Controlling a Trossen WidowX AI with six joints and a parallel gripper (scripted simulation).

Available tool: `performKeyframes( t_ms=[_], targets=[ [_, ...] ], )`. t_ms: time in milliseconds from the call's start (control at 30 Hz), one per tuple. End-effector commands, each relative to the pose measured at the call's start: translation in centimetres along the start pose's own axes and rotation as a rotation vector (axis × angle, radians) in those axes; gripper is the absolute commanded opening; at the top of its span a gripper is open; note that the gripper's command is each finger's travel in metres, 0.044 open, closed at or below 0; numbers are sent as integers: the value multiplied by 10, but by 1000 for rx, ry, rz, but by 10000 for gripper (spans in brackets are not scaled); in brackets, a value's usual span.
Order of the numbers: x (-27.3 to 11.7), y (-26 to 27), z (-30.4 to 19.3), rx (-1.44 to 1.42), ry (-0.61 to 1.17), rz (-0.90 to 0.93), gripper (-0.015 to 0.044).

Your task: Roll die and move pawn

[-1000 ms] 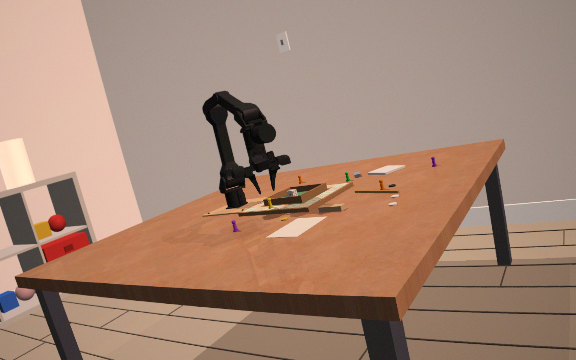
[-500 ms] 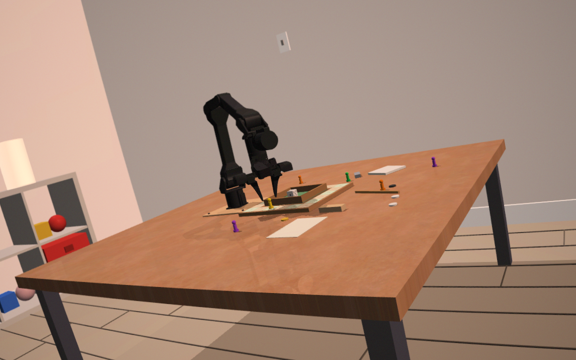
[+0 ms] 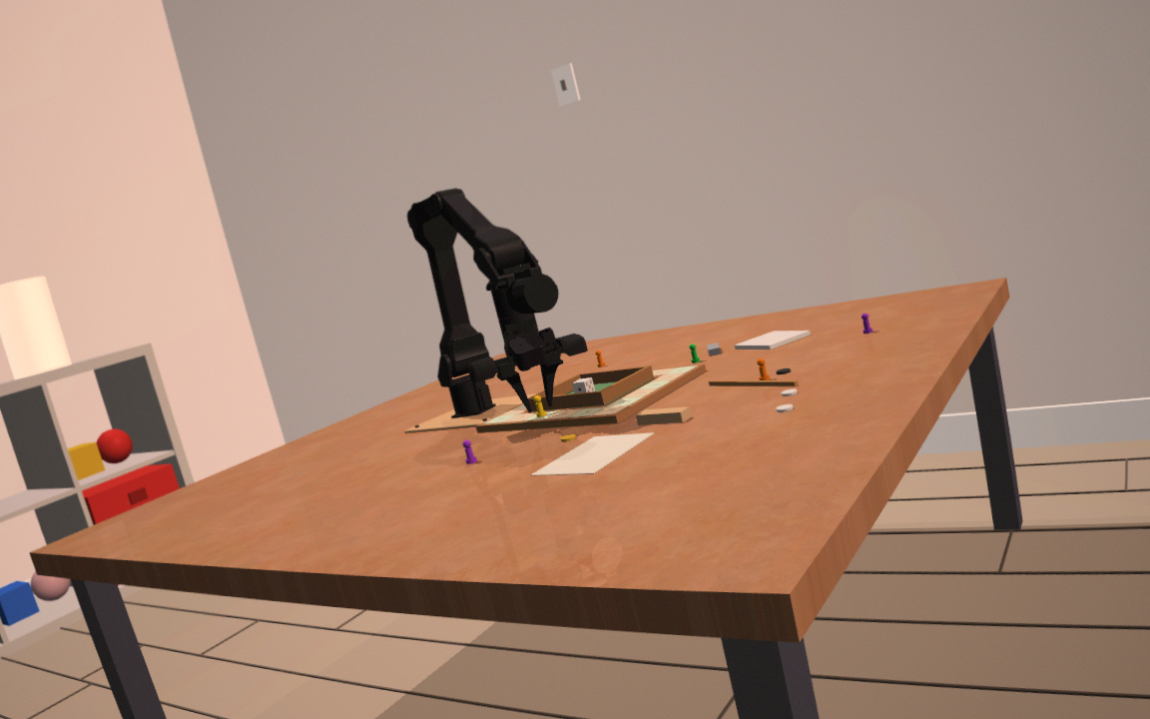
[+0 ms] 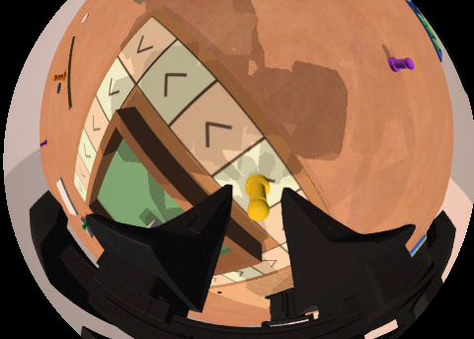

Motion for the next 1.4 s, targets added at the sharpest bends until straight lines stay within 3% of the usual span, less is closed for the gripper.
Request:
performKeyframes(
  t_ms=[0,267,1167,1367],
  targets=[
    [3,0,-1,3,8,-2,69],
    [3,0,-1,3,8,-2,0],
    [-121,-3,1,2,7,-3,0],
    [-121,2,6,3,7,-3,0]
  ],
)
Point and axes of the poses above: the point midway between the two fingers, 35 mm back from their tips, its own x axis out along the fingers, its own y axis across the jaws, z = x × y, the point moved 2 cm from there along -x, back along the fingers, and after that the axes turned 3 degrees about -x, right-handed, at the moved point
